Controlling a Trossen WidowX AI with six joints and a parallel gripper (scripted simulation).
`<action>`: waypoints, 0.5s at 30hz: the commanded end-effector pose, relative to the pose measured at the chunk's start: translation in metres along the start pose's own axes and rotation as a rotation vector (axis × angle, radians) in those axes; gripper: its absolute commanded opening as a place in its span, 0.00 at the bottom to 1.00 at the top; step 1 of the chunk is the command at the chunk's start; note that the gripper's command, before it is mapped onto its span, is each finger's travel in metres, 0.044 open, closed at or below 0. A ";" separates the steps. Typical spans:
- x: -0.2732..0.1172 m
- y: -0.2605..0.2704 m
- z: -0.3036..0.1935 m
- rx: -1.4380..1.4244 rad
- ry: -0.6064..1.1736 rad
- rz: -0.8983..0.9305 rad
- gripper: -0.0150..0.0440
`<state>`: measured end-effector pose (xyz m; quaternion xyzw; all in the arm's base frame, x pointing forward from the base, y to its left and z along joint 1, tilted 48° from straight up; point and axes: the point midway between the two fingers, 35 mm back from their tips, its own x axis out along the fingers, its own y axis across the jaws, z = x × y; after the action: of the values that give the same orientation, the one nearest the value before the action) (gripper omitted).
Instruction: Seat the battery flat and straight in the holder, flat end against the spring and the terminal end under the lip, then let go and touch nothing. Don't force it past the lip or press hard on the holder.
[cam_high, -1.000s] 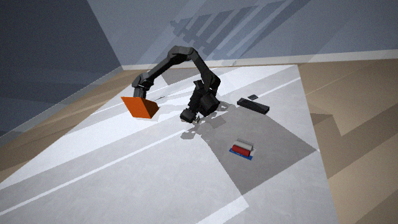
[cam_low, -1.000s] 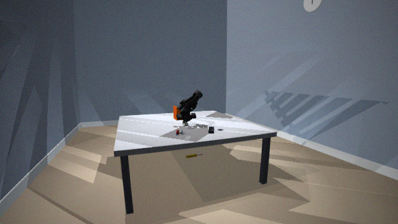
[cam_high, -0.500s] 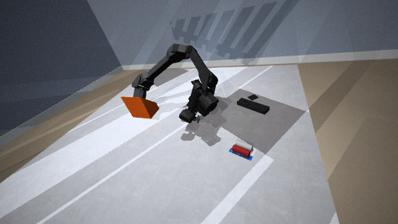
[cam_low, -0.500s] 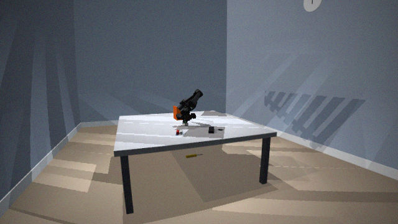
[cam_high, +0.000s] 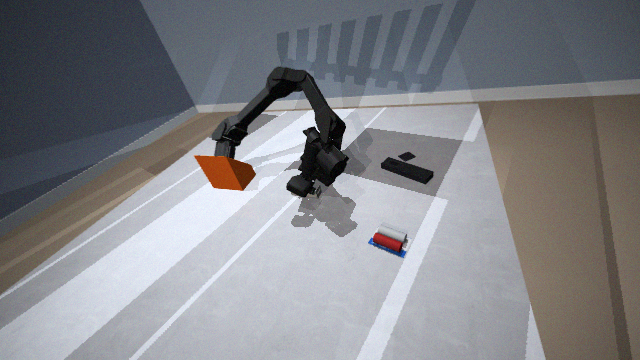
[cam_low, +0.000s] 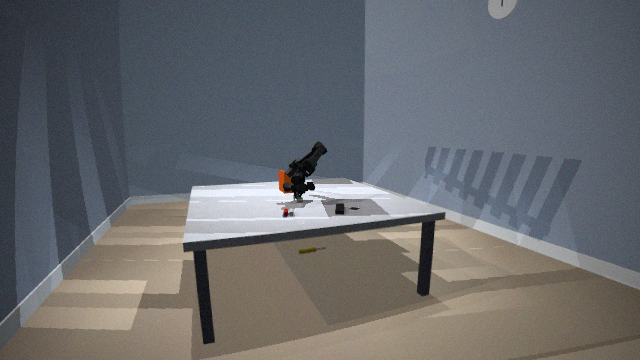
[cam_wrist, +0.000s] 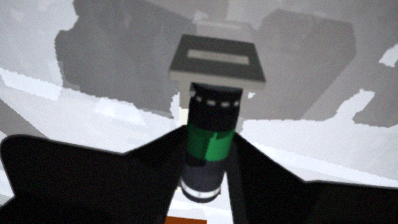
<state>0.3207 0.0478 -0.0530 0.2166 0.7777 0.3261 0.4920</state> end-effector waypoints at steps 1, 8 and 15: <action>0.001 -0.002 0.006 -0.008 -0.037 -0.004 0.39; 0.002 -0.002 0.005 -0.006 -0.068 -0.007 0.39; 0.003 -0.003 0.005 -0.004 -0.098 -0.010 0.39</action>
<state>0.3186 0.0489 -0.0550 0.2262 0.7628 0.3153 0.5172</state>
